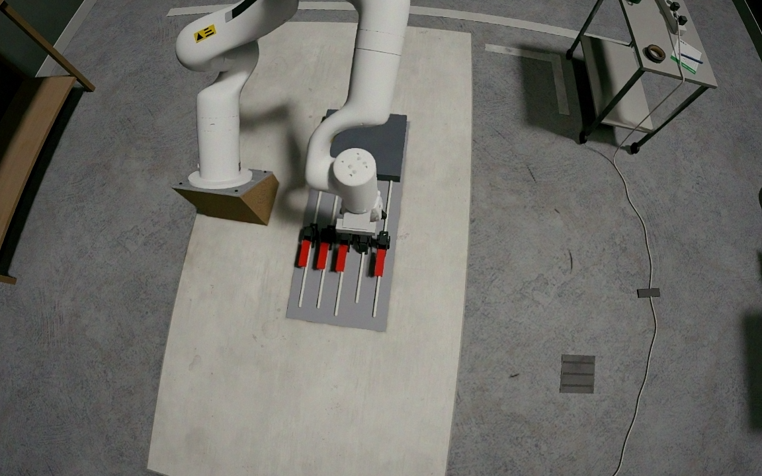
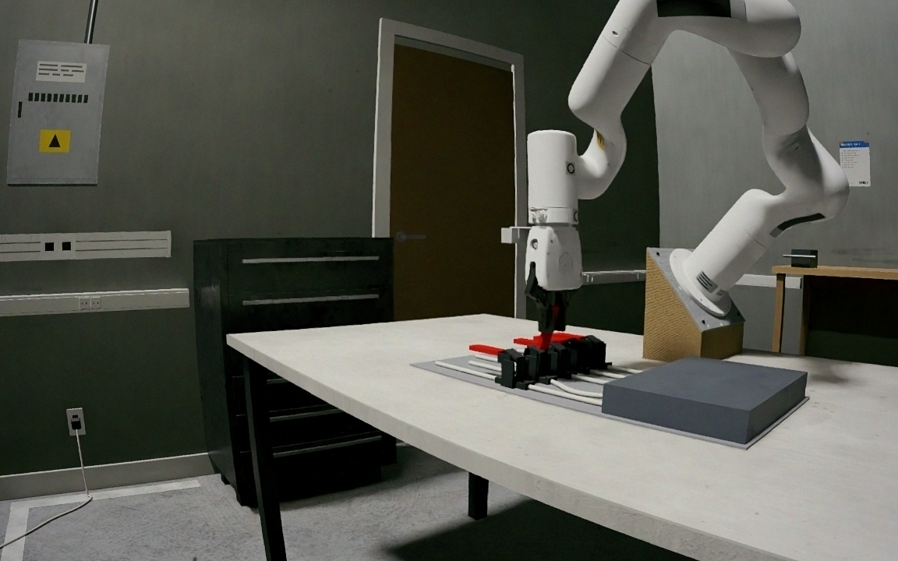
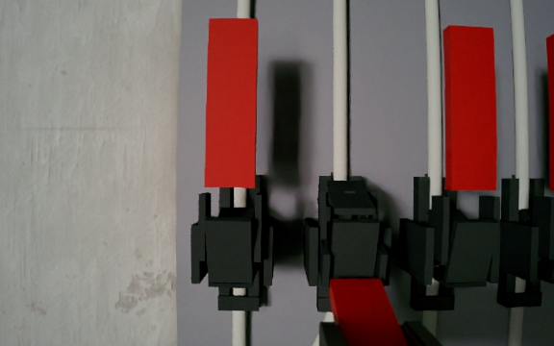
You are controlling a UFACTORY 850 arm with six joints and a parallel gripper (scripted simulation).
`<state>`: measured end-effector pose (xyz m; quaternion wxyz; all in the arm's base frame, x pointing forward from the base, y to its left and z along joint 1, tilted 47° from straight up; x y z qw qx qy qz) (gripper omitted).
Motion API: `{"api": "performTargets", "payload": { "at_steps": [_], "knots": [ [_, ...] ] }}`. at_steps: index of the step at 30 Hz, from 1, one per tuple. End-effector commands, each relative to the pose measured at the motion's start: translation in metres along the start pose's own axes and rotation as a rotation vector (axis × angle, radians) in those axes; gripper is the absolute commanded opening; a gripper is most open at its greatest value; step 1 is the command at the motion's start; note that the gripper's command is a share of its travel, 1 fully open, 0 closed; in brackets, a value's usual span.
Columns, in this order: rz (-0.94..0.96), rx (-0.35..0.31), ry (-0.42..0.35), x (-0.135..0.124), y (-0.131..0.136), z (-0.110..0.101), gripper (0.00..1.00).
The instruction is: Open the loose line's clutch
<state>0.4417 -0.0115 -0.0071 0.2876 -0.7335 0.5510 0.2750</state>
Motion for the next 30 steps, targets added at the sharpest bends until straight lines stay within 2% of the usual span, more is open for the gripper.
{"api": "performTargets", "payload": {
  "at_steps": [1, 30],
  "knots": [
    [0.000, 0.001, 0.001, -0.003, -0.001, 0.001, 0.00],
    [0.000, 0.001, 0.001, -0.027, -0.003, 0.023, 0.00]
  ]
}}
Point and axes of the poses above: the point where the finger pads meet when closed, its own z axis out along the fingers, its own y axis across the jaws, x = y × z, the point moved 9 cm from there along -z, back along the fingers, and after that the axes turned 7 degrees about -z, right-handed, at the moved point
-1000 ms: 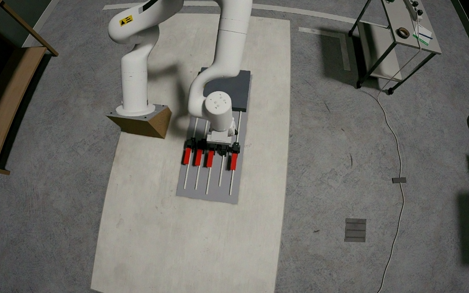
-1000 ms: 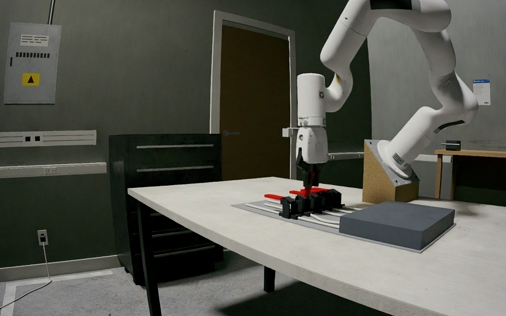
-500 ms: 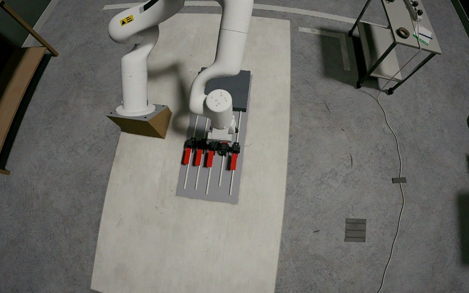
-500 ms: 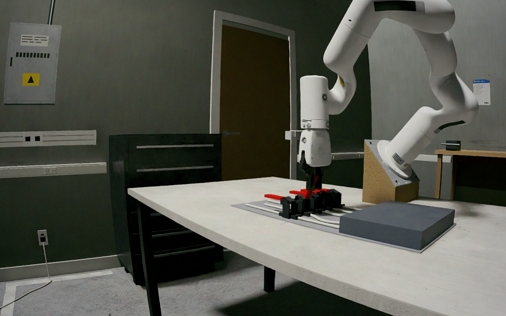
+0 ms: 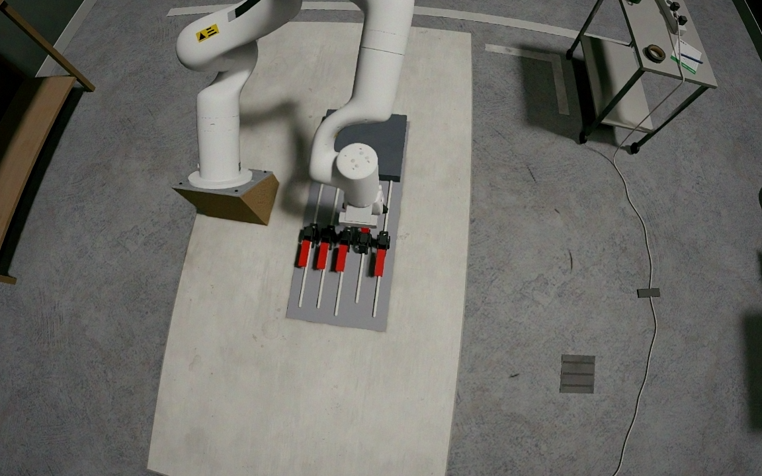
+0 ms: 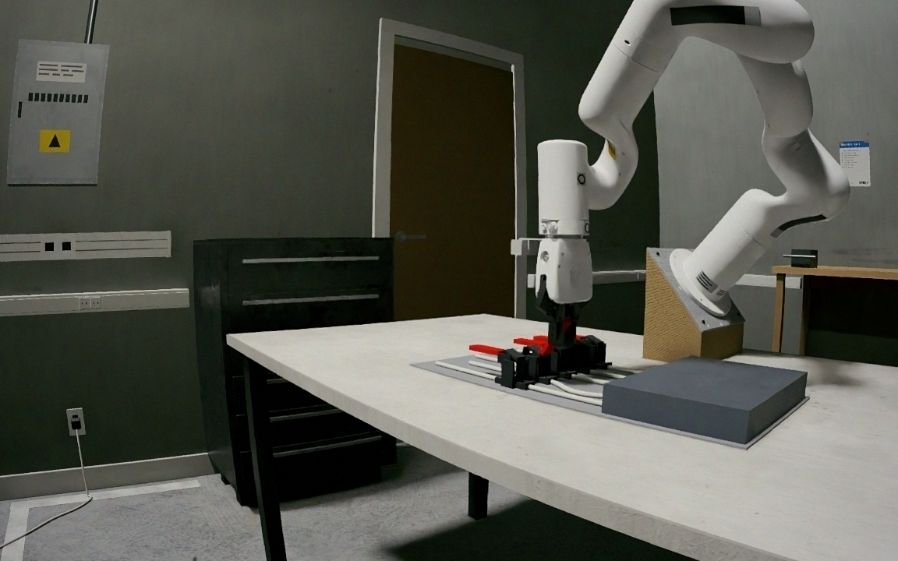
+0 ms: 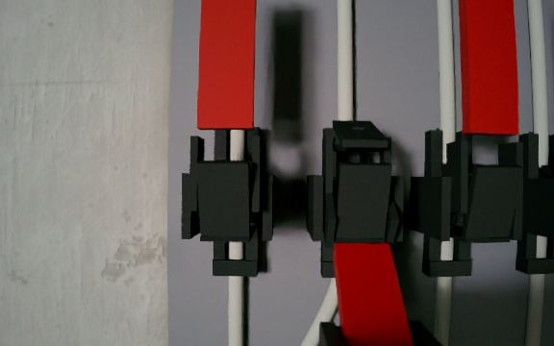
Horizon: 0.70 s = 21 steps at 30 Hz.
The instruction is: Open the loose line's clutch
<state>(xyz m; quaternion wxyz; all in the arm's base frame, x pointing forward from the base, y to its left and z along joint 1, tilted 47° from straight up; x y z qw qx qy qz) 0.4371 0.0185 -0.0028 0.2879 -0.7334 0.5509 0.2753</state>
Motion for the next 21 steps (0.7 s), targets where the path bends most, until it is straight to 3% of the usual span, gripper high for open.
{"api": "performTargets", "payload": {
  "at_steps": [1, 21],
  "knots": [
    [0.000, 0.000, 0.001, -0.003, 0.000, 0.004, 0.00],
    [0.000, 0.000, 0.001, -0.013, -0.002, 0.022, 0.00]
  ]
}}
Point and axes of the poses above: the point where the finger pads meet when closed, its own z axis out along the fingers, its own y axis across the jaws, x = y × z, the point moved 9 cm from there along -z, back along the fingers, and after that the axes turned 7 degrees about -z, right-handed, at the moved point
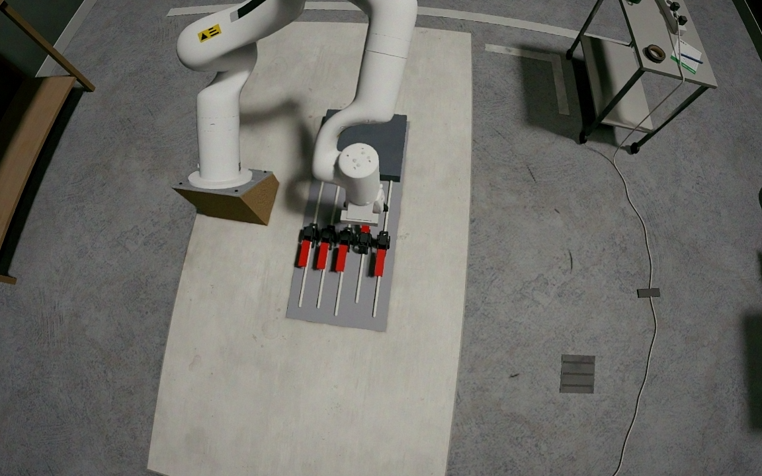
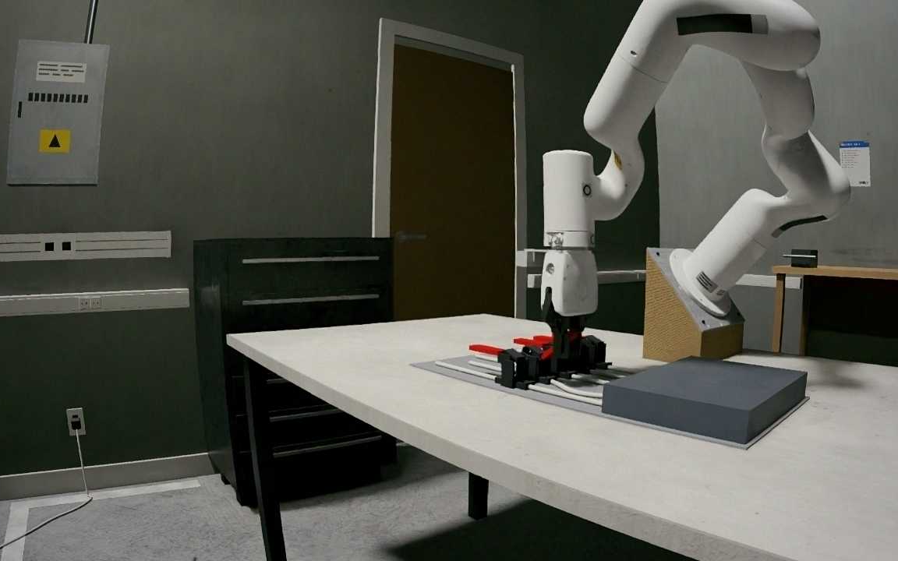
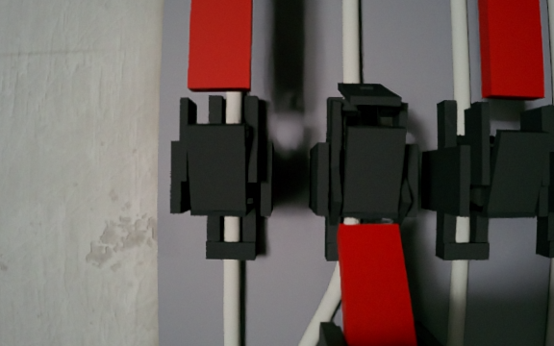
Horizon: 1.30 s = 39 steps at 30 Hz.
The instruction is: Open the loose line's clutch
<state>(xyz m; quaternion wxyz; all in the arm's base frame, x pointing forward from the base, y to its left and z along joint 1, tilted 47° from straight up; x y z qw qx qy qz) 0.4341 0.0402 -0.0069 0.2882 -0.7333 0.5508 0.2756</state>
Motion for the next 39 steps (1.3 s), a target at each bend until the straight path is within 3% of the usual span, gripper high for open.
{"api": "performTargets", "payload": {
  "at_steps": [1, 20, 39],
  "knots": [
    [0.000, 0.000, 0.002, -0.001, 0.000, 0.003, 0.00],
    [0.000, 0.000, 0.002, -0.006, -0.001, 0.024, 0.00],
    [0.000, 0.000, 0.002, -0.006, -0.001, 0.025, 0.00]
  ]
}}
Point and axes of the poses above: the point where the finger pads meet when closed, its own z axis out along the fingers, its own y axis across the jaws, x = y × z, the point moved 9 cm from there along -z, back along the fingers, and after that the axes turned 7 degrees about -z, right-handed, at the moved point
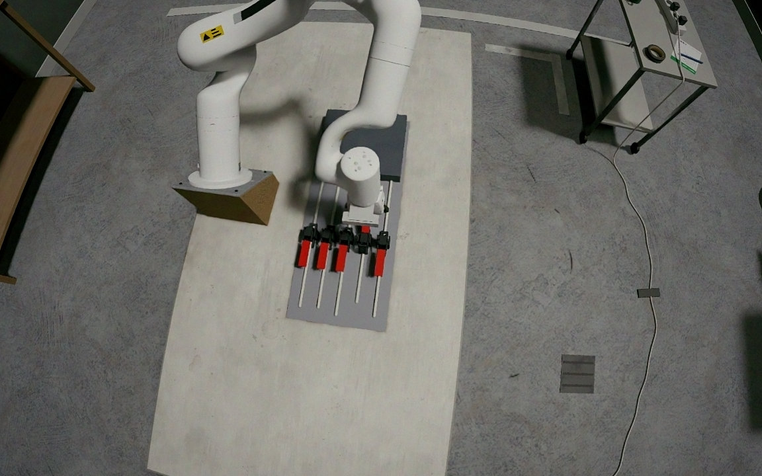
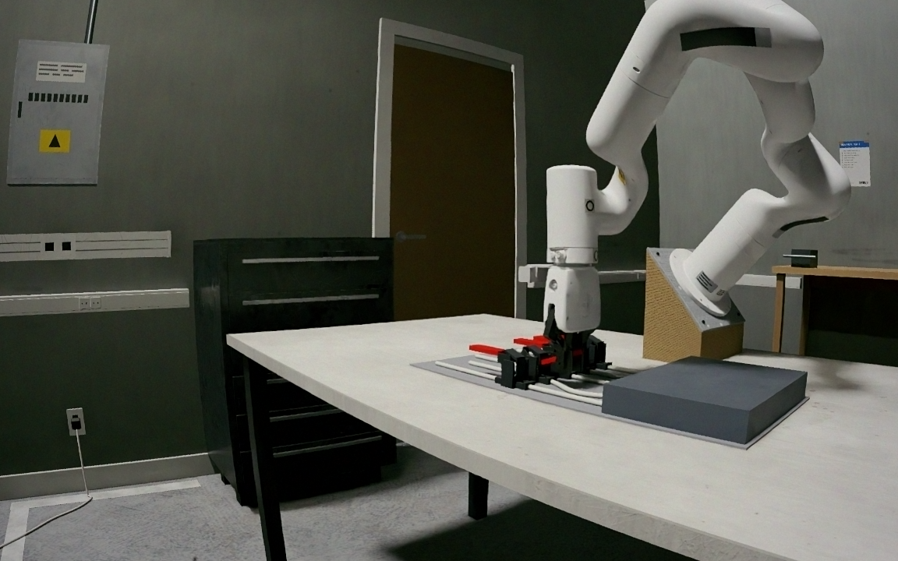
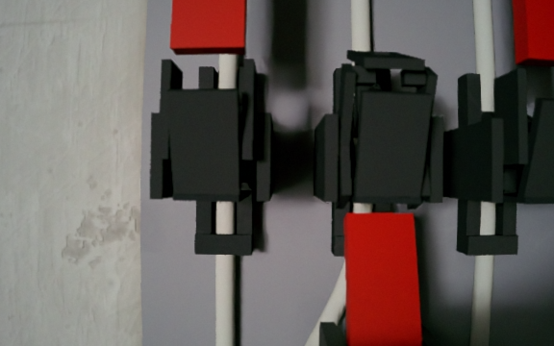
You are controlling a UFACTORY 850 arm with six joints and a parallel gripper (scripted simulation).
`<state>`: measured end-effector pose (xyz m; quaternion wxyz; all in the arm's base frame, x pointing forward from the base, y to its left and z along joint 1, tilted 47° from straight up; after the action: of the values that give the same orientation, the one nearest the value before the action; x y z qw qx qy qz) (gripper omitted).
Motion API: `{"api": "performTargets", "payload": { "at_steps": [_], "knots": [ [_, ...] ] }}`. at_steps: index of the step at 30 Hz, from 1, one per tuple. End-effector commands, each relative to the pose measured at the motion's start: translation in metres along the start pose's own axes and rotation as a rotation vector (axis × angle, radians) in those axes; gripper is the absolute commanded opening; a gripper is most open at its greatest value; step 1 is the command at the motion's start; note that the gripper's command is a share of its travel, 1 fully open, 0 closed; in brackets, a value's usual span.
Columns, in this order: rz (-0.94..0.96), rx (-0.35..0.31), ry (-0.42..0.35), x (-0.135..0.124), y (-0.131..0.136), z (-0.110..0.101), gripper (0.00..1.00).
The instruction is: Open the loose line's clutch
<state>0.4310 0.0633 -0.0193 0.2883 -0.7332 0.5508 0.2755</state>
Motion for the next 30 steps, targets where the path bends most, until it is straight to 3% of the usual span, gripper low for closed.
{"api": "performTargets", "payload": {
  "at_steps": [1, 5, 6, 30],
  "knots": [
    [0.000, 0.000, 0.002, 0.0005, -0.0001, -0.0004, 0.00],
    [0.000, 0.000, 0.002, 0.0005, -0.0001, -0.0004, 0.00],
    [0.000, 0.000, 0.002, 0.0005, -0.0001, -0.0004, 1.00],
    [0.000, 0.000, 0.002, 0.0005, -0.0001, -0.0004, 1.00]
  ]
}}
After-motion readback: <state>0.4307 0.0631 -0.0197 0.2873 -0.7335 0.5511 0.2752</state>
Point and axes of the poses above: the point where the finger pads meet when closed, its own z axis out along the fingers, its own y axis across the jaws, x = y × z, the point moved 9 cm from there along -z, back along the fingers, and after that the axes turned 7 degrees about -z, right-handed, at the moved point
